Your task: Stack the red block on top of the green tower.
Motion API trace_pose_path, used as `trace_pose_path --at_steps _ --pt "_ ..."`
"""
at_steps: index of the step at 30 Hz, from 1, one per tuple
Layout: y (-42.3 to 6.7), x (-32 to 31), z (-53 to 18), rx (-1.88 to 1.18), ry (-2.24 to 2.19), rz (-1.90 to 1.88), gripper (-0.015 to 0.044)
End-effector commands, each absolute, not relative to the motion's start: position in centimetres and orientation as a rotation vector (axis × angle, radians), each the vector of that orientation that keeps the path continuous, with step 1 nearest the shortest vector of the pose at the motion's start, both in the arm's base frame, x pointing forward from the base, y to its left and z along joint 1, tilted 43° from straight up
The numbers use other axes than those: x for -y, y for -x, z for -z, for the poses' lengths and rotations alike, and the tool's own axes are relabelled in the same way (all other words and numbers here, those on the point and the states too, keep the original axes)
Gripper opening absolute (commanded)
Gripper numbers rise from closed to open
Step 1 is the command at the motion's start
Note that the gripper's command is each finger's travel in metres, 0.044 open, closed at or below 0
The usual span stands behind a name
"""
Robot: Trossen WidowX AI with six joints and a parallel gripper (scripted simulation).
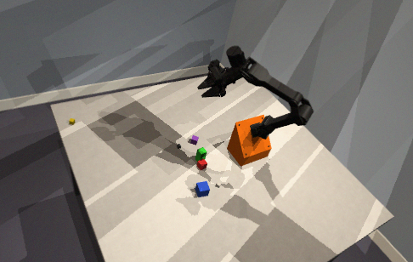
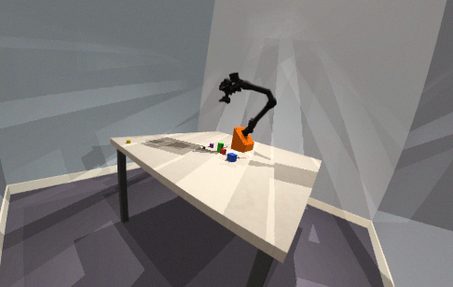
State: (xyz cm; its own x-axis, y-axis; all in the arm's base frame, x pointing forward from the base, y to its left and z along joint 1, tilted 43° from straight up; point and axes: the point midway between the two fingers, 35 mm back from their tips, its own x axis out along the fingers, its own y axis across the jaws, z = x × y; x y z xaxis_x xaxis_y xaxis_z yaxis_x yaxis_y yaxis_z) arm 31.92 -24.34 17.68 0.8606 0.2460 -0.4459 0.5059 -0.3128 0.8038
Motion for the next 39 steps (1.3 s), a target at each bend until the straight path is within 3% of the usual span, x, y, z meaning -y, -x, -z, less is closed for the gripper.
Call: trace_pose_path --at_steps 1,12,25,39 --pt "-33.3 20.8 -14.7 -0.71 -1.944 0.32 0.044" --pt "-34.5 10.4 -7.4 -1.17 -1.917 0.433 0.044" --pt "-31.0 -0.9 -1.9 -1.677 -1.706 0.608 0.044" --pt "-30.4 -2.8 0.0 -1.722 -1.675 0.629 0.044"
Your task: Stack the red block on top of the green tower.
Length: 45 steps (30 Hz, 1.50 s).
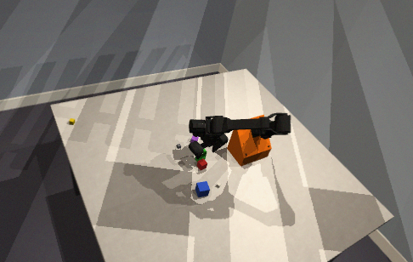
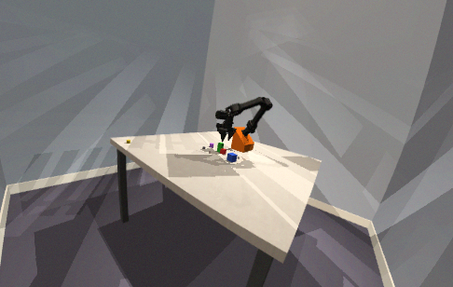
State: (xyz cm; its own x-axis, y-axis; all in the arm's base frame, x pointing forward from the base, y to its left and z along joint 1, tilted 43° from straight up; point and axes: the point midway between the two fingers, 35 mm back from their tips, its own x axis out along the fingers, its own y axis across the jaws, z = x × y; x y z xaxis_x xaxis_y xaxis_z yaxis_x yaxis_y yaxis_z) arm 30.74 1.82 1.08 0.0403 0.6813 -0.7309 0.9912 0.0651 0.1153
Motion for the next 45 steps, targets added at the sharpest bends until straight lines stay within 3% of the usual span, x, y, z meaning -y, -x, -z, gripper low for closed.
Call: trace_pose_path --at_steps 1,45 --pt "-30.5 -3.4 0.6 -1.722 -1.675 0.628 0.044" --pt "-30.4 -7.9 5.5 -1.726 -1.678 0.625 0.044"
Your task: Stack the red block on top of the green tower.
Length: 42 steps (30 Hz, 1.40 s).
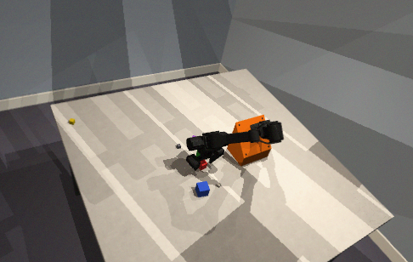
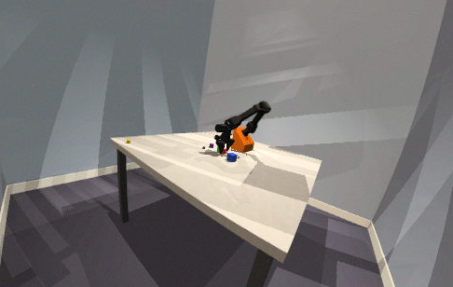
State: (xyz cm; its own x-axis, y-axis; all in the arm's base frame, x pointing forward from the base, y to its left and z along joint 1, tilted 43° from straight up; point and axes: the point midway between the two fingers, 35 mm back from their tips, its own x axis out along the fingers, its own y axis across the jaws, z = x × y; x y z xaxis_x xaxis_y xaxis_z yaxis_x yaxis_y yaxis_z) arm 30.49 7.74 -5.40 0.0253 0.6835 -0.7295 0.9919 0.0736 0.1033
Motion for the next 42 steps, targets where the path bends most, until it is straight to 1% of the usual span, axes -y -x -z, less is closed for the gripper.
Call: trace_pose_path --at_steps 1,9,20,27,31,42 --pt "-30.4 -7.9 5.5 -1.726 -1.678 0.625 0.044" --pt "-30.4 -7.8 5.4 -1.726 -1.678 0.625 0.044" --pt "-30.4 -7.8 5.4 -1.726 -1.678 0.625 0.0151" --pt "-30.4 -7.8 5.4 -1.726 -1.678 0.625 0.0105" --pt "-30.4 -7.1 4.8 -1.725 -1.677 0.626 0.0" --pt "-30.3 -3.1 0.6 -1.723 -1.675 0.627 0.0"
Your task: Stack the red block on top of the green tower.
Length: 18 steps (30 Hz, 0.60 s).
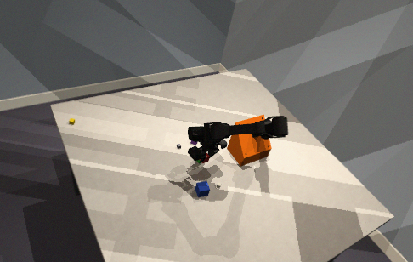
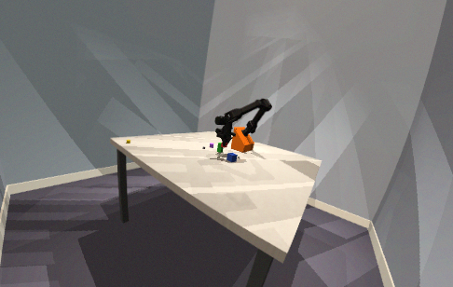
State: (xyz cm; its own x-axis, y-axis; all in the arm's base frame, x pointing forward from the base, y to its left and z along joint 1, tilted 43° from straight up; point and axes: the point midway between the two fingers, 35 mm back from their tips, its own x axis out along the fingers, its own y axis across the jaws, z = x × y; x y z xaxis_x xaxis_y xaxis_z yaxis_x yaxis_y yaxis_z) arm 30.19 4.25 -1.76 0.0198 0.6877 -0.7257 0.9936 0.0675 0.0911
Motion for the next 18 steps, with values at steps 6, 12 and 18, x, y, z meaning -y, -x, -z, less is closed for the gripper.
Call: trace_pose_path --at_steps 6,12,18 --pt "-30.2 -0.9 -1.7 -1.723 -1.674 0.629 0.0" --pt "-30.2 0.3 -3.0 -1.722 -1.674 0.629 0.0" --pt "-30.2 0.4 -2.9 -1.722 -1.674 0.63 0.0"
